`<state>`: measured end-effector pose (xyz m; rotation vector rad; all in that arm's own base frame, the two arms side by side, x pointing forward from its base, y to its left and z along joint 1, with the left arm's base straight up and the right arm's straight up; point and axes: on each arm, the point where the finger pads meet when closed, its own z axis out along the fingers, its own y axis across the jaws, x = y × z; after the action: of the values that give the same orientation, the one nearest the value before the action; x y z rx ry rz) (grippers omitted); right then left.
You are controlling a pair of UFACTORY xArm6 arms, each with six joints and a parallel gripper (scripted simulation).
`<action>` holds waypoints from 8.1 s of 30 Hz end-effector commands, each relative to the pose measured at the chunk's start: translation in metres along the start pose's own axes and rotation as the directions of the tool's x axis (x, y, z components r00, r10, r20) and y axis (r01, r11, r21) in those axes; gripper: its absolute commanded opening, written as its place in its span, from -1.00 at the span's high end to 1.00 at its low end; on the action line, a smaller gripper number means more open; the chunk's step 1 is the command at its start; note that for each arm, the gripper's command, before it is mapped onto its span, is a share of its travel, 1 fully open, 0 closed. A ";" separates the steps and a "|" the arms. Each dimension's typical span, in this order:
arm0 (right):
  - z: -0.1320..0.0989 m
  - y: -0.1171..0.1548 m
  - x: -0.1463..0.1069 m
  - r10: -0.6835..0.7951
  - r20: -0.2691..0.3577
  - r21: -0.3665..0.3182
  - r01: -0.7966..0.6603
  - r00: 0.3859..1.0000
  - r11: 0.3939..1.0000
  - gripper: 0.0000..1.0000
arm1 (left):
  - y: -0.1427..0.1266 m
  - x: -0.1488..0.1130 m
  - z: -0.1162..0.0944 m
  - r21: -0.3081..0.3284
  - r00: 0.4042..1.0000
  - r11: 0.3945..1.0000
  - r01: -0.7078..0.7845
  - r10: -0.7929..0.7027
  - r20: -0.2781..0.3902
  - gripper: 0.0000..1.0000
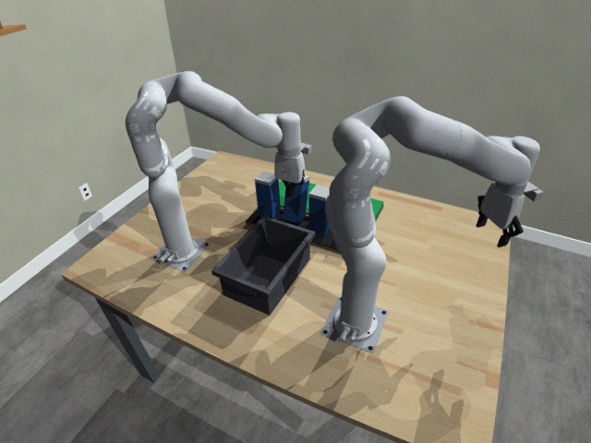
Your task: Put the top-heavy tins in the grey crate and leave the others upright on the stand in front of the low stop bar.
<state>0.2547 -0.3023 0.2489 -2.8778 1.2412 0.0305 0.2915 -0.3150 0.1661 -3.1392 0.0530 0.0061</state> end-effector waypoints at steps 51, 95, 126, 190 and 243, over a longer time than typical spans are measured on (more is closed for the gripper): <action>-0.002 0.000 0.001 0.000 -0.004 0.000 0.000 1.000 1.000 -1.00 | 0.001 0.009 -0.002 -0.004 1.000 1.000 -0.001 0.001 -0.004 1.00; -0.002 0.000 0.001 0.000 -0.004 0.000 0.000 1.000 1.000 -1.00 | 0.001 -0.010 -0.002 -0.004 1.000 1.000 -0.001 0.001 -0.003 1.00; -0.002 0.000 0.001 0.000 -0.004 0.000 0.000 1.000 1.000 -1.00 | 0.001 -0.022 -0.002 -0.004 1.000 1.000 -0.002 0.002 -0.003 1.00; -0.002 0.000 0.001 0.000 -0.004 0.000 0.000 1.000 1.000 -1.00 | 0.001 -0.053 -0.002 -0.004 1.000 1.000 -0.002 0.002 -0.003 1.00; -0.002 0.000 0.001 0.000 -0.004 0.000 0.000 1.000 1.000 -1.00 | 0.001 -0.054 -0.082 -0.003 1.000 1.000 0.000 0.000 -0.003 1.00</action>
<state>0.2547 -0.3023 0.2489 -2.8778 1.2412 0.0305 0.2368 -0.3134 0.2459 -3.1383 0.0534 0.0069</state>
